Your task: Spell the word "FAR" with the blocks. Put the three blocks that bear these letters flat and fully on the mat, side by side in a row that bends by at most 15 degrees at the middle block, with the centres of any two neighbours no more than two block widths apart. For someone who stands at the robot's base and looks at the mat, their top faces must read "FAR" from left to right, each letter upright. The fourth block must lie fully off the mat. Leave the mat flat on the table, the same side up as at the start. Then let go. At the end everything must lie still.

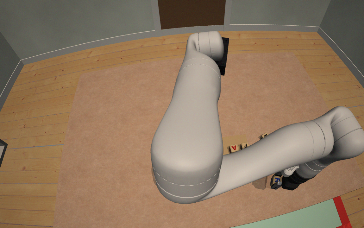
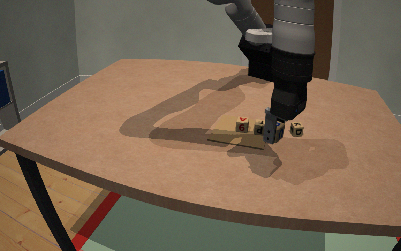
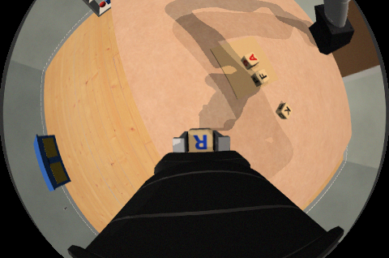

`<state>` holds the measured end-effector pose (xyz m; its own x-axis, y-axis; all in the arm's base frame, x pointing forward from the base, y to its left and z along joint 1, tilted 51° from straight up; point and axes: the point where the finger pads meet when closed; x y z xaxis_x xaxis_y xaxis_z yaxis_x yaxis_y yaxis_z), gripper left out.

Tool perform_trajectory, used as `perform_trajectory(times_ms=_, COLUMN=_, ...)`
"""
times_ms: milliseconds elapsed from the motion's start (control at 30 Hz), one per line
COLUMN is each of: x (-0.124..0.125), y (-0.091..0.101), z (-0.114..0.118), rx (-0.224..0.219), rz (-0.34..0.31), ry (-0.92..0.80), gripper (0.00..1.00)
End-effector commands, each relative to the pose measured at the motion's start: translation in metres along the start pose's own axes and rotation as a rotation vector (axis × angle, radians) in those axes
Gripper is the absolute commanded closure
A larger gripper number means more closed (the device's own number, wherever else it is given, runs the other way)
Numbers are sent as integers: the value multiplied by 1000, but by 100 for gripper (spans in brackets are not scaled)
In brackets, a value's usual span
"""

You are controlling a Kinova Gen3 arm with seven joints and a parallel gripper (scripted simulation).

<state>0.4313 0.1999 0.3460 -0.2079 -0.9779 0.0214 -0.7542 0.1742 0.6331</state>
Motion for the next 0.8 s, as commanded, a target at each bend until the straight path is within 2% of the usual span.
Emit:
perform_trajectory(times_ms=0, x=0, y=2, z=-1, rx=5, rz=-1, ry=-1, gripper=43)
perform_trajectory(times_ms=767, x=10, y=3, z=8, rx=-5, rz=-11, ry=-74, gripper=43)
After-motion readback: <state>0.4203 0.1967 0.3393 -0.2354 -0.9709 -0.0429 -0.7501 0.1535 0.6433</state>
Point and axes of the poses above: the point where the finger pads meet when closed, its own y axis back along the fingers, its own z axis across the jaws, x = y × z, and after that the axes turned 7 degrees about y, right-handed
